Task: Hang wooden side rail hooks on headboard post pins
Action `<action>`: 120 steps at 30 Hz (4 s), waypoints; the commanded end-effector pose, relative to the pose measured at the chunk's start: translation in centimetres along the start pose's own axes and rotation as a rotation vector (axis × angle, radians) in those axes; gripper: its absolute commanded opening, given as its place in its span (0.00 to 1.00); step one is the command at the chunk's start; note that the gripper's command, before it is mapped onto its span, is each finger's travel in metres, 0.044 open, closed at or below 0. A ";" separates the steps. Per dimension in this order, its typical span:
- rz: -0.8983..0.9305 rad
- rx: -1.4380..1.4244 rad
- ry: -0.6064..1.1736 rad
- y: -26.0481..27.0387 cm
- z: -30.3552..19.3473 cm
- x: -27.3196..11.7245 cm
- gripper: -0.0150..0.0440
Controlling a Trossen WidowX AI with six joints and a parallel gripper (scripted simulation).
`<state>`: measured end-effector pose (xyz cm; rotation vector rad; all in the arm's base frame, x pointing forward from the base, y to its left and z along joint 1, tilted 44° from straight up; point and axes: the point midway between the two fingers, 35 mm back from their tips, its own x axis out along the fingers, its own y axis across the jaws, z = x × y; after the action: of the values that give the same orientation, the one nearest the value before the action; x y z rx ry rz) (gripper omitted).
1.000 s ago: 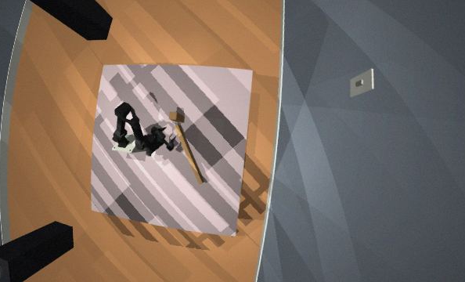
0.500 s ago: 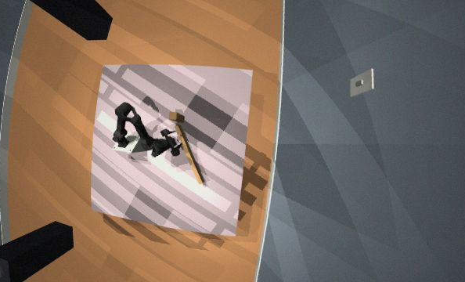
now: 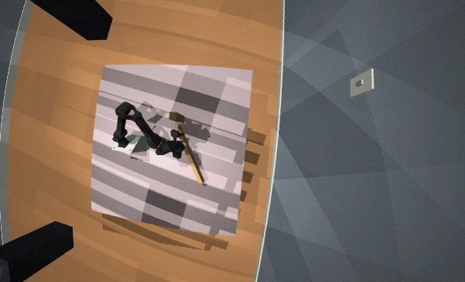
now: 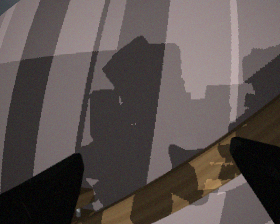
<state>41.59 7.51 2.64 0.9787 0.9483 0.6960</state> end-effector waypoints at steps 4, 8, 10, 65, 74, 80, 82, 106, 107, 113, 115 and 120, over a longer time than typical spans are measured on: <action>-0.322 0.587 0.104 1.7 1.5 -0.2 1.00; -0.389 0.685 0.122 2.4 1.2 -0.7 1.00; -0.422 0.735 0.136 2.8 0.9 -1.0 1.00; -0.587 0.974 0.217 2.7 -3.9 1.3 1.00; -0.588 0.974 0.216 2.1 -4.4 2.6 1.00; -0.589 0.974 0.216 1.7 -4.8 3.4 1.00; -0.589 0.974 0.215 1.6 -5.0 3.7 1.00; -0.585 0.976 0.219 0.4 -6.7 6.7 1.00; -0.585 0.976 0.219 0.4 -6.7 6.7 1.00; -0.585 0.976 0.219 0.4 -6.7 6.7 1.00; -0.585 0.976 0.219 0.4 -6.7 6.7 0.96; -0.585 0.976 0.219 0.4 -6.7 6.7 0.73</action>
<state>38.56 15.68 -0.53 1.3704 1.7356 -0.2052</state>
